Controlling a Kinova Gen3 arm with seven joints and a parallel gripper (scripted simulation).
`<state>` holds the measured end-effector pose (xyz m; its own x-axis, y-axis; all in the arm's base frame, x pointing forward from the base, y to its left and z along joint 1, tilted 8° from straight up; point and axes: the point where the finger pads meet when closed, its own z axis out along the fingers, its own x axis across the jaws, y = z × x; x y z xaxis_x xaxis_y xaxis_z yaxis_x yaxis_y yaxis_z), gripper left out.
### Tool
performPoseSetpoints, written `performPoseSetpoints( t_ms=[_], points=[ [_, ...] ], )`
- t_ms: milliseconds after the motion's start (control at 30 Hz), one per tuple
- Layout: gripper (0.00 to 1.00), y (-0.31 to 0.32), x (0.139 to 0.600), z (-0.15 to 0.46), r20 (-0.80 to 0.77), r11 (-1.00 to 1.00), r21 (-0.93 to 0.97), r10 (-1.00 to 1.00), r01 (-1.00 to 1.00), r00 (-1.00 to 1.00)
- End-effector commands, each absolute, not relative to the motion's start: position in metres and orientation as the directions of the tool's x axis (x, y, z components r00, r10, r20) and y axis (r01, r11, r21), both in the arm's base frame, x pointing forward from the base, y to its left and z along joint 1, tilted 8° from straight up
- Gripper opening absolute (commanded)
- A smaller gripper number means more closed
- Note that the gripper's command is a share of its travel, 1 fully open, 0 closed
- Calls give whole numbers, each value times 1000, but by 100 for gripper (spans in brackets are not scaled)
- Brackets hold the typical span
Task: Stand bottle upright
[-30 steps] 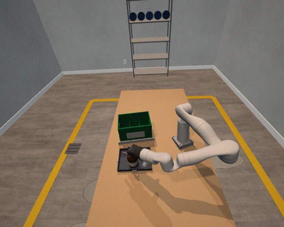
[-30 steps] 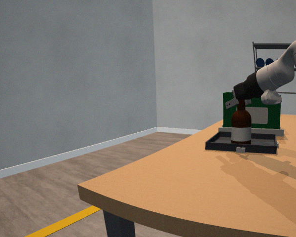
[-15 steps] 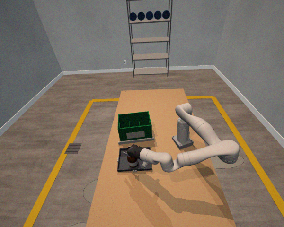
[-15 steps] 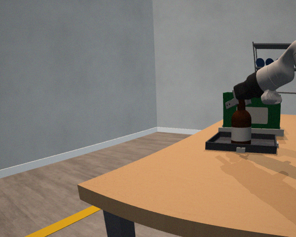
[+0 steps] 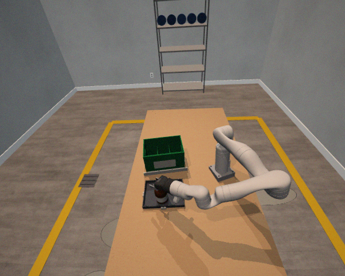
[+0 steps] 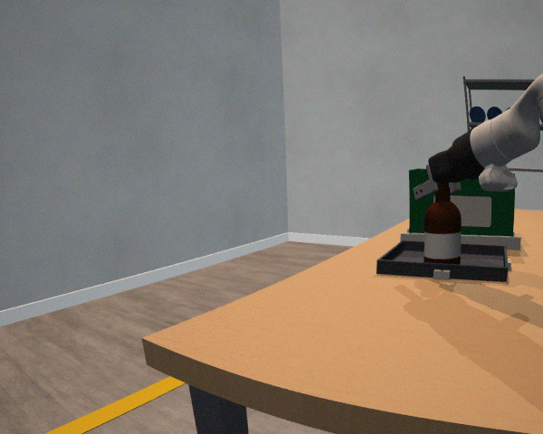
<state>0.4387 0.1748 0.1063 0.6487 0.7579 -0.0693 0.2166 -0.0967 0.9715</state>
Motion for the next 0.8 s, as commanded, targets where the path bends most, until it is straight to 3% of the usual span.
performPoseSetpoints(
  t_ms=[0, 767],
  points=[
    [100, 176, 440, 104, -60, -106, 971, 760, 214, 647],
    [100, 175, 437, 130, -64, -103, 972, 751, 212, 658]
  ],
)
